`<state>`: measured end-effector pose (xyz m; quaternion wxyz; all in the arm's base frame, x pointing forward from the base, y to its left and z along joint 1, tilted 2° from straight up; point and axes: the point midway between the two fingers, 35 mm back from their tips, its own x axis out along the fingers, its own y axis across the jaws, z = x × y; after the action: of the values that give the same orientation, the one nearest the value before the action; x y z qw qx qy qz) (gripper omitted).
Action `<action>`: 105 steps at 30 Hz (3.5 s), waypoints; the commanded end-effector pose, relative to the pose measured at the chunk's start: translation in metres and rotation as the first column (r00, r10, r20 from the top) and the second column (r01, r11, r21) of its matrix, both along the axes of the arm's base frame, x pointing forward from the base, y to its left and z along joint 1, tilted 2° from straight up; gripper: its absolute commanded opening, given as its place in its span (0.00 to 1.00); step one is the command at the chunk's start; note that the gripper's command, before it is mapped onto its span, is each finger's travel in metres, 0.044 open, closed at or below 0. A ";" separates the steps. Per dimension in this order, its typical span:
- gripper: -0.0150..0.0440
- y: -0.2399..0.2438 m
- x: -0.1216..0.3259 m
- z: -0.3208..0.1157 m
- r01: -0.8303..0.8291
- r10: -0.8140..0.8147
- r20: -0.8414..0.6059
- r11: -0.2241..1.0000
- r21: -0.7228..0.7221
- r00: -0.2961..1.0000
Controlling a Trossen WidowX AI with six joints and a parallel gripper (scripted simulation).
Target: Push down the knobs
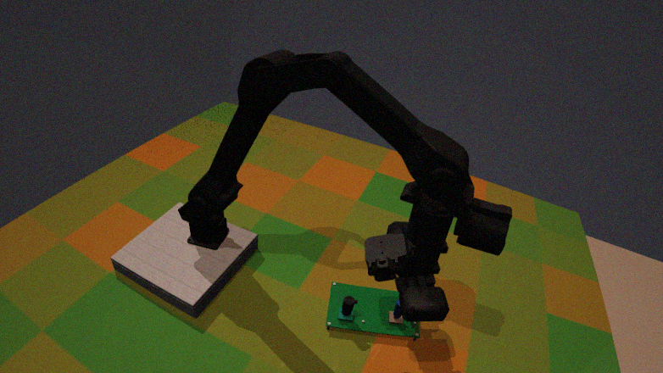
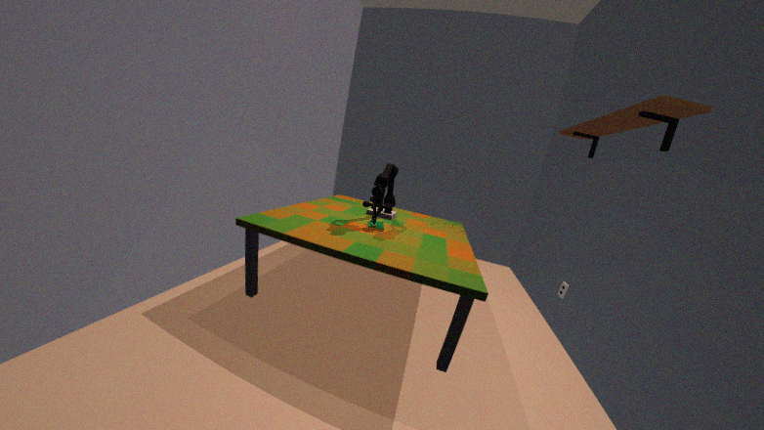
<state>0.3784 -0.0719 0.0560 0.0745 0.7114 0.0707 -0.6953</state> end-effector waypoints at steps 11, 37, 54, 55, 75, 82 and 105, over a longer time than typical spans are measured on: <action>0.25 -0.001 0.002 -0.016 0.004 -0.004 -0.016 1.000 -0.002 1.000; 0.25 -0.001 0.002 -0.018 0.004 -0.004 -0.016 1.000 -0.002 1.000; 0.25 -0.001 0.002 -0.019 0.004 -0.004 -0.016 1.000 -0.002 1.000; 0.25 -0.001 0.002 -0.019 0.004 -0.004 -0.016 1.000 -0.002 1.000; 0.25 -0.001 0.002 0.009 0.004 -0.004 -0.016 1.000 -0.002 1.000; 0.25 -0.001 0.002 0.021 0.004 -0.004 -0.016 1.000 -0.002 1.000; 1.00 0.028 -0.133 0.047 0.003 -0.003 -0.028 1.000 0.002 1.000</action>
<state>0.2892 -0.0524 0.1042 0.0741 0.7074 0.0726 -0.6991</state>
